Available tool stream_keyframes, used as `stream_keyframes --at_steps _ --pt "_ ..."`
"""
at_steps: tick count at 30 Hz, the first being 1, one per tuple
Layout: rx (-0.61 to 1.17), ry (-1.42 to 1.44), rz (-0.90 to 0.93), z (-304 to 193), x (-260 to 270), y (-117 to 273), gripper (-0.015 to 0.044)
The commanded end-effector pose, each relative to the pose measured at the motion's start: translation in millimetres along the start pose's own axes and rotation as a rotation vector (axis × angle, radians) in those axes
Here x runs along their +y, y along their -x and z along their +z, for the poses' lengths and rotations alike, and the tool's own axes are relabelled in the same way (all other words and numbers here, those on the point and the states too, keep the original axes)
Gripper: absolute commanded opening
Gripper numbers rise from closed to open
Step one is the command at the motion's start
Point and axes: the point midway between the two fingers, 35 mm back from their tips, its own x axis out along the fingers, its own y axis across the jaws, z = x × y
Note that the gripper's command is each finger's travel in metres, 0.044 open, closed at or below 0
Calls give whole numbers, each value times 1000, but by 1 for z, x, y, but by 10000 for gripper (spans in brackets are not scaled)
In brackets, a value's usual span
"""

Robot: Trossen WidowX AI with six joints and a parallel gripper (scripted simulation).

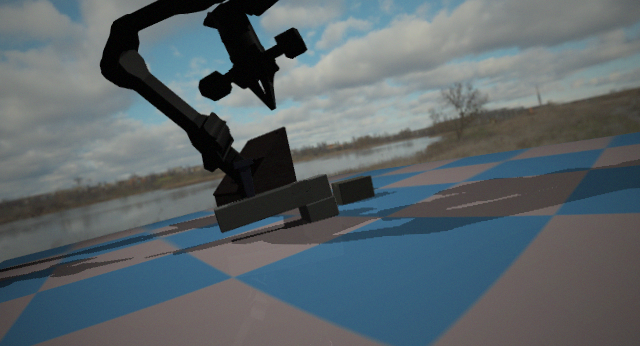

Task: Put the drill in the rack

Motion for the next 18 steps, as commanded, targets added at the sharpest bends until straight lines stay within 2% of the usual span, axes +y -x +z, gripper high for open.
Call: stream_keyframes --at_steps 1,18 --pt "-92 405 217 -28 56 -41 0" --pt "-110 445 233 -31 62 -46 0"
